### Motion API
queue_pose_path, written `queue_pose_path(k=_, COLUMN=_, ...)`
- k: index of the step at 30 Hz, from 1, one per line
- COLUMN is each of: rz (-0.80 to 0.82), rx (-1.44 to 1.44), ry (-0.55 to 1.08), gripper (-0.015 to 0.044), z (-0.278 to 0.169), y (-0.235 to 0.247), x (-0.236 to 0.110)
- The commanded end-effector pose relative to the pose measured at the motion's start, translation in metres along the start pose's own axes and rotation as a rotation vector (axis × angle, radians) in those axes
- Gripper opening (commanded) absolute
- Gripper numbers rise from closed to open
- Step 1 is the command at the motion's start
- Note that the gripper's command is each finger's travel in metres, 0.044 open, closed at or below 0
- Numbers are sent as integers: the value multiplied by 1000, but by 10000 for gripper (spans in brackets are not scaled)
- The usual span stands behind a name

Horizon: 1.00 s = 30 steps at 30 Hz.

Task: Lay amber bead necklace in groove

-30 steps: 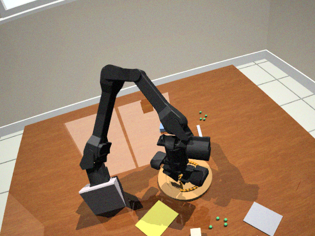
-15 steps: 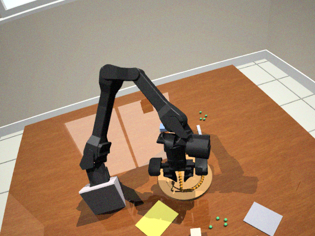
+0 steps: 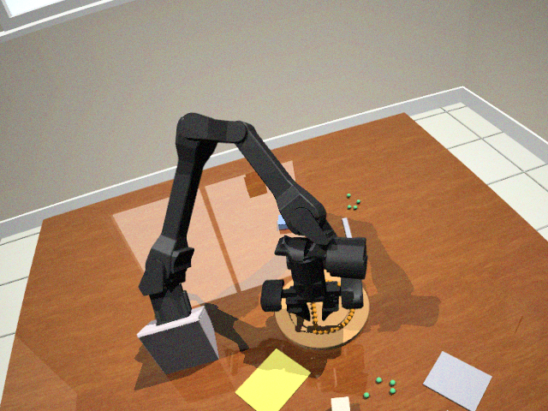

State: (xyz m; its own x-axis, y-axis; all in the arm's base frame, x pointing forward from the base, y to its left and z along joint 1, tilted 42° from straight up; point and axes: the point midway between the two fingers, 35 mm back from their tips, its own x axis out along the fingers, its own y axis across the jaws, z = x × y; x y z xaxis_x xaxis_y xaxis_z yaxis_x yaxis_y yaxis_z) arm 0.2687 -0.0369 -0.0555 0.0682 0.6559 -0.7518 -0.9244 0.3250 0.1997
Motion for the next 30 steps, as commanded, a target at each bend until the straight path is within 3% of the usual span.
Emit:
queue_pose_path(k=1, rz=6, rx=4, ry=-5, gripper=120, z=1, y=2, x=7)
queue_pose_path(k=17, rz=12, rx=5, ry=-7, gripper=120, z=1, y=4, x=27)
queue_pose_path(k=22, rz=10, rx=1, ry=-2, gripper=0, z=1, y=3, x=25)
queue_pose_path(k=30, rz=10, rx=1, ry=-2, gripper=0, z=1, y=3, x=25)
